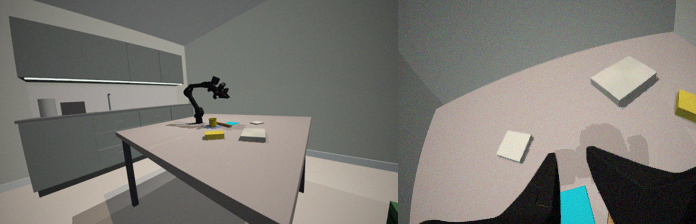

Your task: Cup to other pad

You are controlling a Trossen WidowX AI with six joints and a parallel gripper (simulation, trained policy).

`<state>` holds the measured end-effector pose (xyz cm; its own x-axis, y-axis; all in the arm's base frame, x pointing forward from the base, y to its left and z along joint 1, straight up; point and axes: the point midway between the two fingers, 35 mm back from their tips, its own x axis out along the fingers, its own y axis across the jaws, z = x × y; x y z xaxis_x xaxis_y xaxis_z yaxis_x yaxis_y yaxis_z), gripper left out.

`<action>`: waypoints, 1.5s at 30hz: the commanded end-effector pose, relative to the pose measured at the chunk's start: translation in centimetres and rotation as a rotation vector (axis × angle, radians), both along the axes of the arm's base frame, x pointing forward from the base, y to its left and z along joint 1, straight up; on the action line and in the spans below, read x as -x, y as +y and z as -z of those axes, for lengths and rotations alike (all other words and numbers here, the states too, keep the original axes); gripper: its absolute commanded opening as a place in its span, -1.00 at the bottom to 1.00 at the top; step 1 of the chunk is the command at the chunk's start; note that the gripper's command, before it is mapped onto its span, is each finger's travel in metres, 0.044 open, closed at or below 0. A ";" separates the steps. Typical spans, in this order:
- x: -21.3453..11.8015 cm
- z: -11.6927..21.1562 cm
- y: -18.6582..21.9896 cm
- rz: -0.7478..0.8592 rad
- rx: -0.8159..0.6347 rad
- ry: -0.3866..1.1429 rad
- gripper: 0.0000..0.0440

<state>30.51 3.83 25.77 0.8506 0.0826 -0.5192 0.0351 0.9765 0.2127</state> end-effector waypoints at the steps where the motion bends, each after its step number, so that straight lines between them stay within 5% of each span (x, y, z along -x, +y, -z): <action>1: 0.2 0.1 0.2 0.005 -0.011 0.048 -0.55; 45: 4.0 5.1 -1.5 0.017 0.124 0.736 -0.42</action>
